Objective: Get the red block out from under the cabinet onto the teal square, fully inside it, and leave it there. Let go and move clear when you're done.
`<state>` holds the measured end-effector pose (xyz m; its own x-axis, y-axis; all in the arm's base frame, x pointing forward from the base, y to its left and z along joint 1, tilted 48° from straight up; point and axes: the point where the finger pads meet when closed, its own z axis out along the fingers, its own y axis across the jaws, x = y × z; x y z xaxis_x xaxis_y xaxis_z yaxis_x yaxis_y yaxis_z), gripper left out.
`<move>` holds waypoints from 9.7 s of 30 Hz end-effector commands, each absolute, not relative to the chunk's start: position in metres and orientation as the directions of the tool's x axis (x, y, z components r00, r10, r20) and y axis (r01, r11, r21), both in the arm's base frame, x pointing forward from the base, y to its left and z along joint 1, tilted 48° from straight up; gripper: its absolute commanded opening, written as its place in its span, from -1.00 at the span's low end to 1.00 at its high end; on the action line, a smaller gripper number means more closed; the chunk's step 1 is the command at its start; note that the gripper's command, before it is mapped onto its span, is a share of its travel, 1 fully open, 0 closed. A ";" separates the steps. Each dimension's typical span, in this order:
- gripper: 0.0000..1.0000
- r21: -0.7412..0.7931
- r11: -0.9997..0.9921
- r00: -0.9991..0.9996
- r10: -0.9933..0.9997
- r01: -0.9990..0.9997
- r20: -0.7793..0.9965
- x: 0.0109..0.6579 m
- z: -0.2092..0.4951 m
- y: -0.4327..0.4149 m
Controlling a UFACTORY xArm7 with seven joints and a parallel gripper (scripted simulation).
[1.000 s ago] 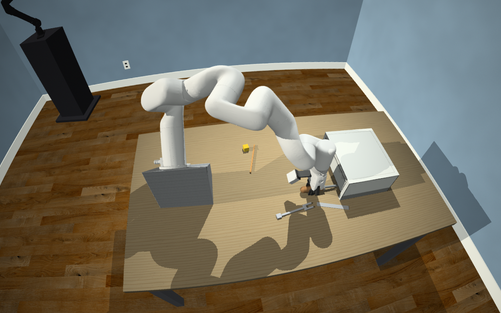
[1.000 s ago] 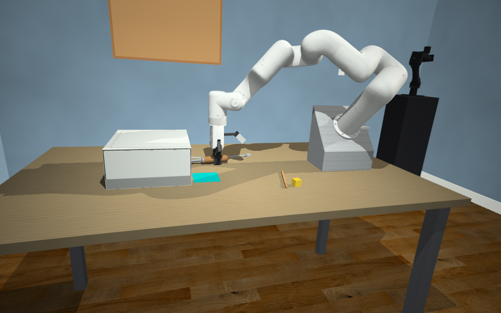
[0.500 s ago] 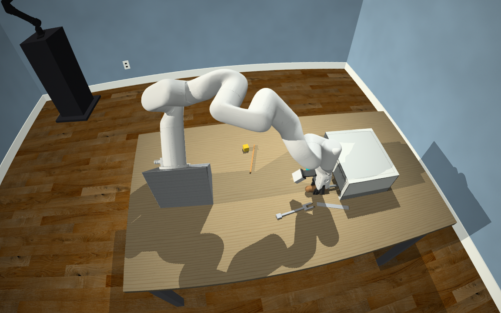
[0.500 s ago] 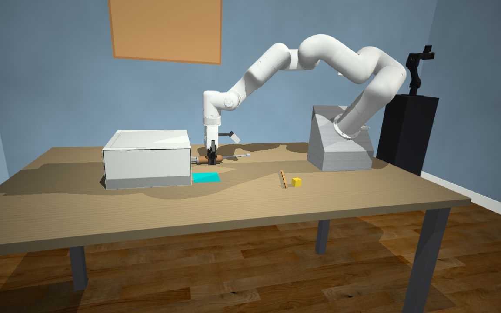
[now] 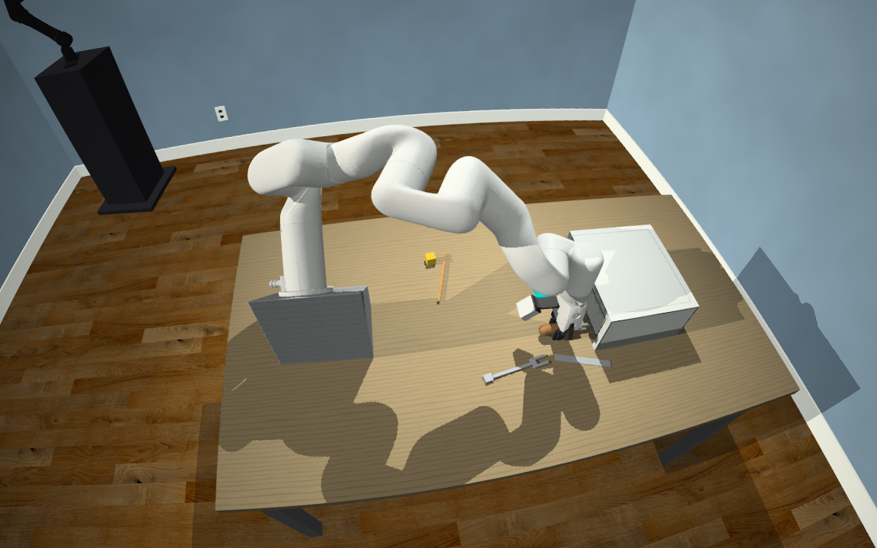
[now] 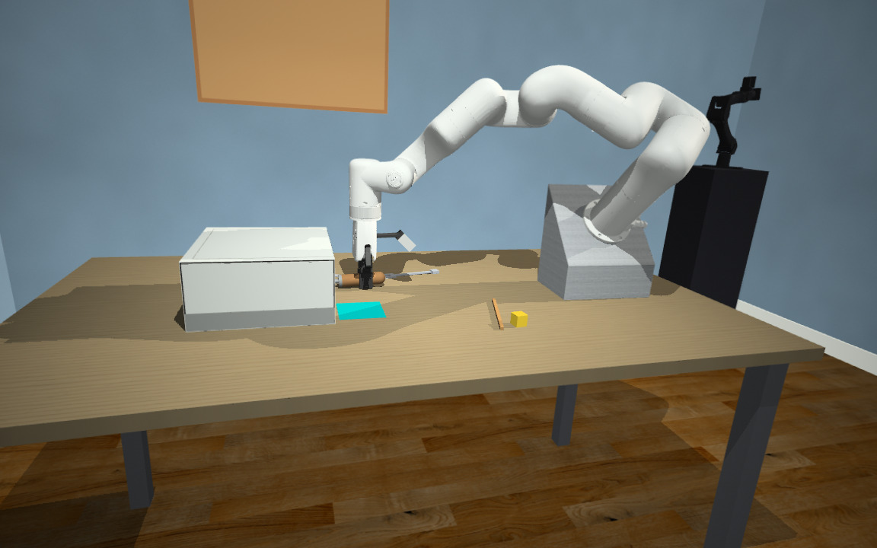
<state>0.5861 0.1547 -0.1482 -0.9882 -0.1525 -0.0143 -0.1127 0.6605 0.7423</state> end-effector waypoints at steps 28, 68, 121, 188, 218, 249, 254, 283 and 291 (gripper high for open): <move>-1.00 0.741 0.662 -0.989 -0.148 -0.113 -0.018 0.594 -0.147 0.153; -1.00 0.741 0.662 -0.989 -0.150 -0.115 -0.019 0.587 -0.105 0.191; -1.00 0.741 0.662 -0.988 -0.150 -0.116 -0.020 0.581 -0.088 0.206; -1.00 0.741 0.661 -0.988 -0.152 -0.118 -0.022 0.459 -0.090 0.187; -1.00 0.741 0.661 -0.988 -0.153 -0.120 -0.023 0.389 -0.092 0.176; -1.00 0.741 0.661 -0.988 -0.154 -0.121 -0.024 0.365 -0.092 0.172; -1.00 0.741 0.661 -0.988 -0.154 -0.121 -0.024 0.365 -0.092 0.172; -1.00 0.741 0.661 -0.988 -0.153 -0.120 -0.023 0.361 -0.086 0.178; -1.00 0.741 0.661 -0.988 -0.153 -0.119 -0.022 0.356 -0.076 0.186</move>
